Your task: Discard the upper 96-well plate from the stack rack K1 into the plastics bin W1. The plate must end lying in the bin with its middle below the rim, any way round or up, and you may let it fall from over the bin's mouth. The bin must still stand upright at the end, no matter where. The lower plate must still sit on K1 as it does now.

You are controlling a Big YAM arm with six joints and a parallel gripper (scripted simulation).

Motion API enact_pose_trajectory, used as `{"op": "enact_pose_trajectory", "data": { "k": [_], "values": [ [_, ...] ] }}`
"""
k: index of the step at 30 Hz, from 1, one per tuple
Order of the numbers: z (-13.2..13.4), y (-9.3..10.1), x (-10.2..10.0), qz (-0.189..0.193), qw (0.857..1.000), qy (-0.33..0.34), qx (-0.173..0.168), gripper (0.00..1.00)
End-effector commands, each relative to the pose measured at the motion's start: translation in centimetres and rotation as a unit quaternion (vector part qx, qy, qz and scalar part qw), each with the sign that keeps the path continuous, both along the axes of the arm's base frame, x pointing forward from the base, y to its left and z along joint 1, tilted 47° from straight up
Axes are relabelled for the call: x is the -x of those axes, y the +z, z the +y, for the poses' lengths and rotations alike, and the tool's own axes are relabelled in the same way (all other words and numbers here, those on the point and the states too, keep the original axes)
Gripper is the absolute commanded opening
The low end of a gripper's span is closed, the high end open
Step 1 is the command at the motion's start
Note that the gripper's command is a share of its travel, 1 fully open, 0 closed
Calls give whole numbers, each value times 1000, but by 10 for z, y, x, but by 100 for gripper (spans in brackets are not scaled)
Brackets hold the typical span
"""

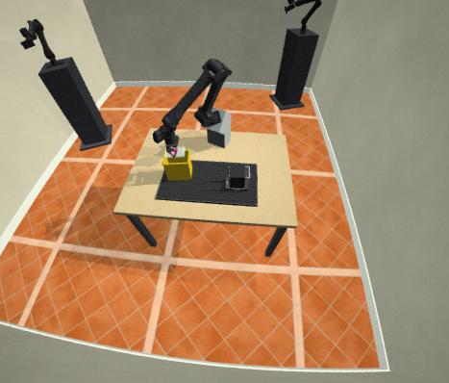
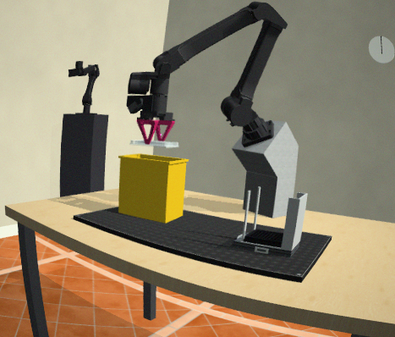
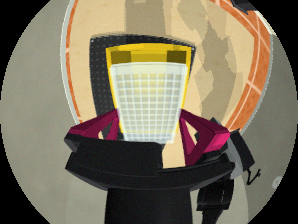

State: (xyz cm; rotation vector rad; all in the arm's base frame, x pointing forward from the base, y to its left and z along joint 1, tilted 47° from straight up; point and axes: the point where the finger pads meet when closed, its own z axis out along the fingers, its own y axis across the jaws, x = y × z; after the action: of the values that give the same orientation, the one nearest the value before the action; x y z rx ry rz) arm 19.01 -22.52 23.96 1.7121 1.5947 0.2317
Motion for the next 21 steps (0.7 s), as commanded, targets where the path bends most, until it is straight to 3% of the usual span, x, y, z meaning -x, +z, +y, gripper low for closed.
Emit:
{"op": "enact_pose_trajectory", "data": {
  "k": [1, 8, 10, 21],
  "values": [
    [-4, 17, -2, -6, 1000, 3, 20, 0],
    [-4, 17, -2, -6, 1000, 3, 20, 0],
    [-3, 0, -6, 3, 1000, 11, 12, 0],
    [-10, -15, -16, -1, 1000, 4, 5, 0]
  ]
}}
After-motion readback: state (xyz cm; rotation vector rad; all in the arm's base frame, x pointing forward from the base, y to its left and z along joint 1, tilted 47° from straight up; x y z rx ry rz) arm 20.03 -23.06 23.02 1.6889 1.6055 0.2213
